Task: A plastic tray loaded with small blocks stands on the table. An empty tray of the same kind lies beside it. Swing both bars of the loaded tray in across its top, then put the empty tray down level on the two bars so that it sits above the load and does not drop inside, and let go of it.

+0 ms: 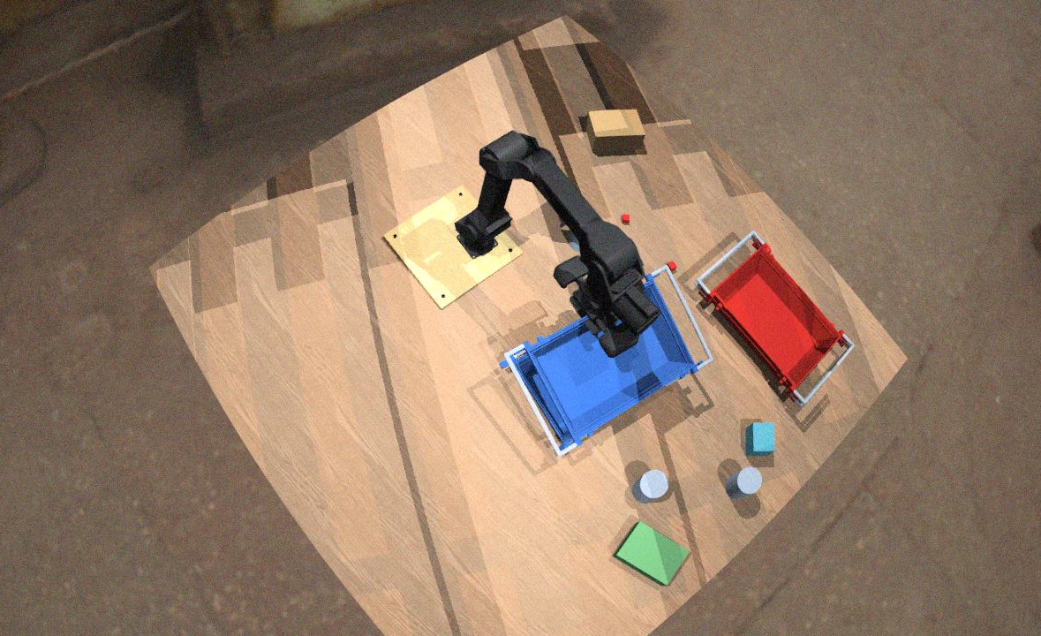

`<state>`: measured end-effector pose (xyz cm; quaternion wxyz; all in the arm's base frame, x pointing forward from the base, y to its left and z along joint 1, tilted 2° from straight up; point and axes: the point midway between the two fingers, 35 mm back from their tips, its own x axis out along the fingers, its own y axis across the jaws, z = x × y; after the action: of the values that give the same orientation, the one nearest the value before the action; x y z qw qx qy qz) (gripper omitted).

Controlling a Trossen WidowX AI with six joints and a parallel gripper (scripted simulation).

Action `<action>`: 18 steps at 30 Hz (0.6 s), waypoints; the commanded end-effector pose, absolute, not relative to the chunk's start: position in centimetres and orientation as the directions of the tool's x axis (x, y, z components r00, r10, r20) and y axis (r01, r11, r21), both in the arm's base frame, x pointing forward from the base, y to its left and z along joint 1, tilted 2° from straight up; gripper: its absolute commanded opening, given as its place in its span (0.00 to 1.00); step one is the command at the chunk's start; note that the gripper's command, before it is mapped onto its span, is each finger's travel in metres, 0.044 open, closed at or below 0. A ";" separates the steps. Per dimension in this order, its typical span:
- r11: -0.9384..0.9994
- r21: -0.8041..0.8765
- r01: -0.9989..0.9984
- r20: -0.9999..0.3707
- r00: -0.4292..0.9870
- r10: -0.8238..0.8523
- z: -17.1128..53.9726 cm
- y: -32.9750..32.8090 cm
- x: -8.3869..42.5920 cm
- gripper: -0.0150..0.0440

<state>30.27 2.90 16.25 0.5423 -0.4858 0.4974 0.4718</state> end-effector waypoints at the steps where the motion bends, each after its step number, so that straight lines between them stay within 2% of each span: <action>1: 0.081 -0.043 -0.996 -0.999 0.045 0.030 15.7 2.9 29.9 0.25; 18: 0.081 -0.043 -0.996 -0.999 0.045 0.030 14.7 2.8 29.5 0.25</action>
<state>29.88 2.88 15.37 0.5434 -0.4872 0.4950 0.4715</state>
